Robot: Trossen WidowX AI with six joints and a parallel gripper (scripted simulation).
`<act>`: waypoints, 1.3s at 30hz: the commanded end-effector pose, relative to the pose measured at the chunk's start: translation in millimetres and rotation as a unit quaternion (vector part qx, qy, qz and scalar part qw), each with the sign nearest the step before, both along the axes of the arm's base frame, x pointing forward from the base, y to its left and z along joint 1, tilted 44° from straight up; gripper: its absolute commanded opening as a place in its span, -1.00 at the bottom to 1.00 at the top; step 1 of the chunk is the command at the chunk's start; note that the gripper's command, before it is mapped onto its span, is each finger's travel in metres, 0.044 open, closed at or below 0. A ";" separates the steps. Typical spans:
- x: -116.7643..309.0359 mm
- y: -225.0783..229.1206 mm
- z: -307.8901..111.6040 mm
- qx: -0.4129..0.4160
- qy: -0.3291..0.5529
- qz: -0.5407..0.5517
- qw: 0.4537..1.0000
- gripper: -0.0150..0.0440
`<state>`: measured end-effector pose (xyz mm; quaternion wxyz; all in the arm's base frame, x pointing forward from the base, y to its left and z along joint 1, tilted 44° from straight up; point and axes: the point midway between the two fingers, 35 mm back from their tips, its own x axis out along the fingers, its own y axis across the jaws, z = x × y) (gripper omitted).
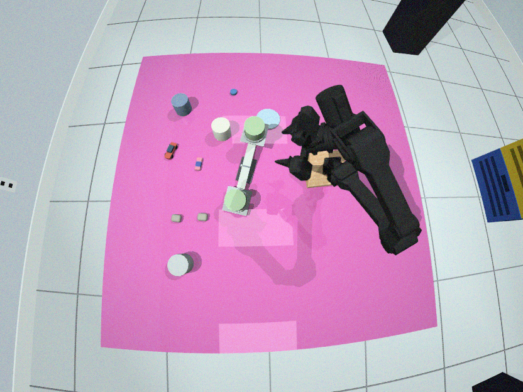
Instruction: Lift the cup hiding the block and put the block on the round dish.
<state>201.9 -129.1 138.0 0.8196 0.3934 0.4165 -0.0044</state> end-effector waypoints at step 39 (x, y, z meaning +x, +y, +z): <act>129.3 90.2 1.3 -0.147 -0.144 0.582 0.787 1.00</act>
